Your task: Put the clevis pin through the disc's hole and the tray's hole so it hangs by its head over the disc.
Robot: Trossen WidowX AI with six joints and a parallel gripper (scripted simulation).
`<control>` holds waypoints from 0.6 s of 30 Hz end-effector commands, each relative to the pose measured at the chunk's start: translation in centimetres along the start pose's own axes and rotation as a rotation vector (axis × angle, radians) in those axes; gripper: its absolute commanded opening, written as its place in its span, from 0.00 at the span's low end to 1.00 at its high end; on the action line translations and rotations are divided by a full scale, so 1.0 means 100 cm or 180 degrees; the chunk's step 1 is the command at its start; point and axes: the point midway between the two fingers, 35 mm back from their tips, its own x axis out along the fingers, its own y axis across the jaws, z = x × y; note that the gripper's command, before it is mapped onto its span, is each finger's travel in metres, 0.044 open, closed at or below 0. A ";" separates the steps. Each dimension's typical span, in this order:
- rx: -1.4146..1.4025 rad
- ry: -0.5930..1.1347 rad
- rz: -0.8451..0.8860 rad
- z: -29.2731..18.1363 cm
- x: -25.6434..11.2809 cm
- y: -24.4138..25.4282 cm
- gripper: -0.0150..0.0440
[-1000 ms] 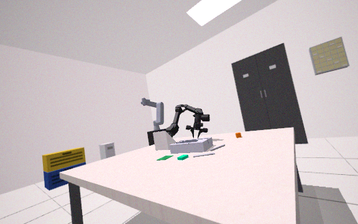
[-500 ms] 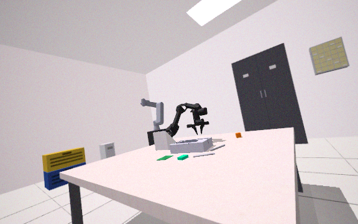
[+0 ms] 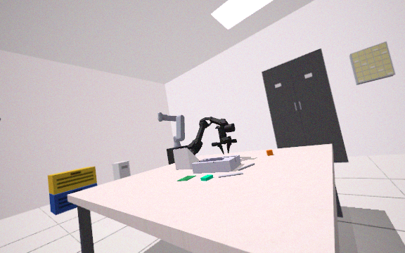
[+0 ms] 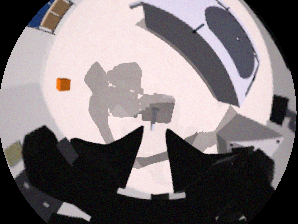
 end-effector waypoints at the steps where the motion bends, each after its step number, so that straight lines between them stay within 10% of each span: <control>1: 0.0006 0.0017 0.0006 -0.001 0.008 0.000 0.53; 18: 0.0006 0.0020 0.0010 -0.001 0.036 0.000 0.53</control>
